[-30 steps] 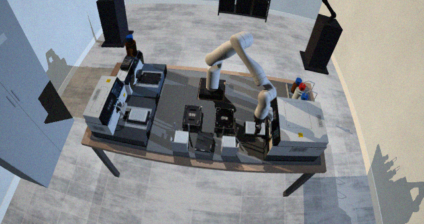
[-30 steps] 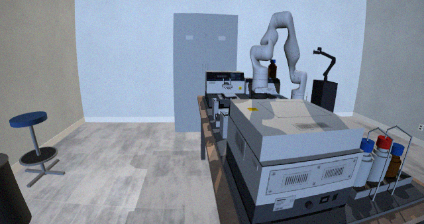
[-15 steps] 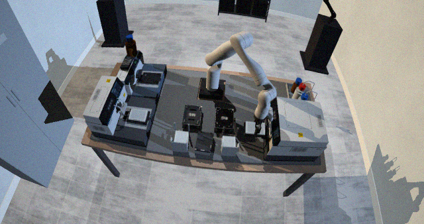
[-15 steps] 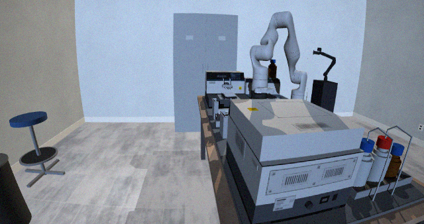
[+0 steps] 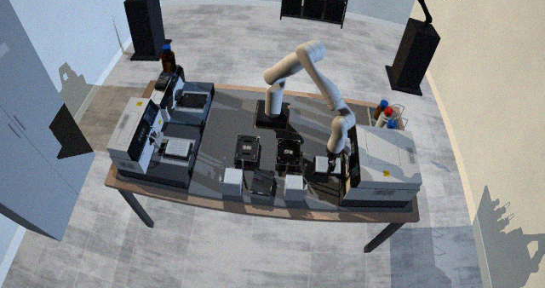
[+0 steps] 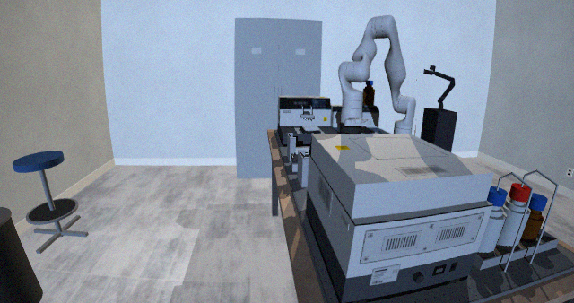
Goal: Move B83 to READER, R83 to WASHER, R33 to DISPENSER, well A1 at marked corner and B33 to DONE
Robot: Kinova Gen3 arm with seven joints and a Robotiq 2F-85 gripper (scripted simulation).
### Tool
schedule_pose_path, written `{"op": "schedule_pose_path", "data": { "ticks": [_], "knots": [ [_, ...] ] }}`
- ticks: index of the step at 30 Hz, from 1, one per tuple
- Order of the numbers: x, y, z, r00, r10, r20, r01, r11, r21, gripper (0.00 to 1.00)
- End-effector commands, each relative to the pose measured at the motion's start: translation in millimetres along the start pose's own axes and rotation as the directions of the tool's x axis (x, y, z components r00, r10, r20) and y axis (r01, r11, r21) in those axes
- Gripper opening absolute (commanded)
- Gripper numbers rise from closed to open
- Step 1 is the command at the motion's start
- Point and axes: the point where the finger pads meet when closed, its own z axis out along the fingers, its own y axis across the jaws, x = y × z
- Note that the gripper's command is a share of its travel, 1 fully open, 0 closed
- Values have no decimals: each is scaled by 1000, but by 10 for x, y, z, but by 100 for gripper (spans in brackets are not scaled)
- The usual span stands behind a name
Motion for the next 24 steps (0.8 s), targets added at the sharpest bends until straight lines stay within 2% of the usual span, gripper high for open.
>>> {"op": "schedule_pose_path", "data": {
  "ticks": [1, 24],
  "knots": [
    [2, 4, 1, 1000, 0, -1, 0, 1000, -2, 94],
    [2, 4, 71, 1000, 0, -1, 0, 1000, -2, 94]
  ]
}}
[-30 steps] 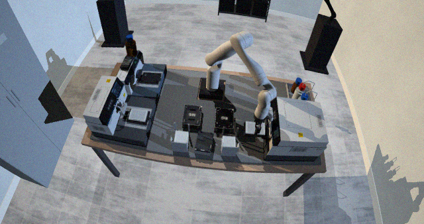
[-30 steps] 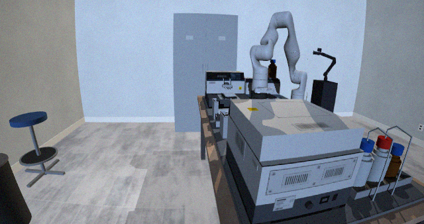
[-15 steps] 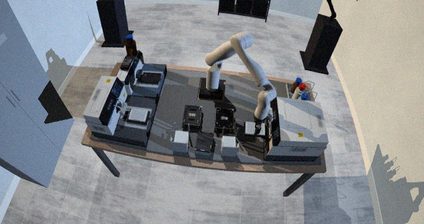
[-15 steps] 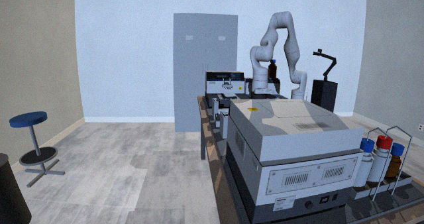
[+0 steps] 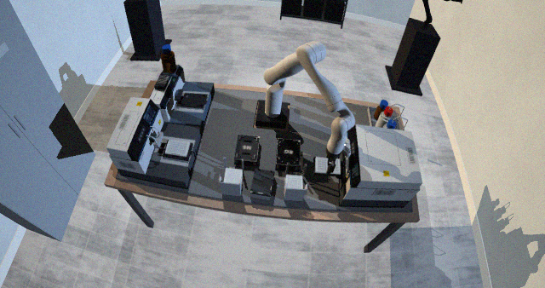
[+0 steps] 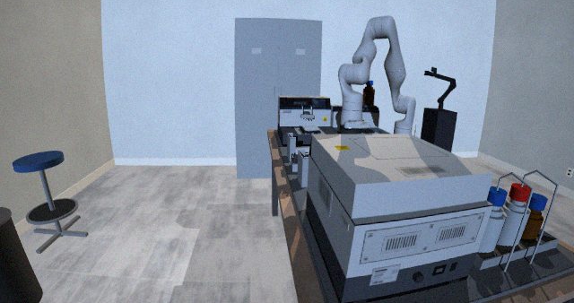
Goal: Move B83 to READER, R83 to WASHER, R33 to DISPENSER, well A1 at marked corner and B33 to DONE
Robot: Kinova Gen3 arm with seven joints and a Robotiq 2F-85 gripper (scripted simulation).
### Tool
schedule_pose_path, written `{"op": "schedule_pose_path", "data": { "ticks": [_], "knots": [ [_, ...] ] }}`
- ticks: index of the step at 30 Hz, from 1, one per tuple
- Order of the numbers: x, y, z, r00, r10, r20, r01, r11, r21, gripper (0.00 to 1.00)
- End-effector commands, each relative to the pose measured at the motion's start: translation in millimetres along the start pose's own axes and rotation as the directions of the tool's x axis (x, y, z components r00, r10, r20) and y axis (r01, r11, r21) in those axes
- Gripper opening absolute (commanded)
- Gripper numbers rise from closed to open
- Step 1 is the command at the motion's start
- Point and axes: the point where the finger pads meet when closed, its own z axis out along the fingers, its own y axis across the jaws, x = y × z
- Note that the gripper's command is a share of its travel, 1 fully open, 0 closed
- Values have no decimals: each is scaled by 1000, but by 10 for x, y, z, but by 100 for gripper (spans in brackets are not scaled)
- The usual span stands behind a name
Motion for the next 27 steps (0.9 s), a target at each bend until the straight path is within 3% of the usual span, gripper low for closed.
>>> {"op": "schedule_pose_path", "data": {
  "ticks": [1, 16, 17, 27],
  "knots": [
    [3, 4, 1, 1000, 0, -1, 0, 1000, -2, 94],
    [3, 4, 17, 1000, 0, -1, 0, 1000, -2, 94],
    [3, 4, 17, 1000, 0, -1, 0, 1000, -2, 100],
    [3, 4, 17, 1000, 0, -1, 0, 1000, -2, 100]
  ]
}}
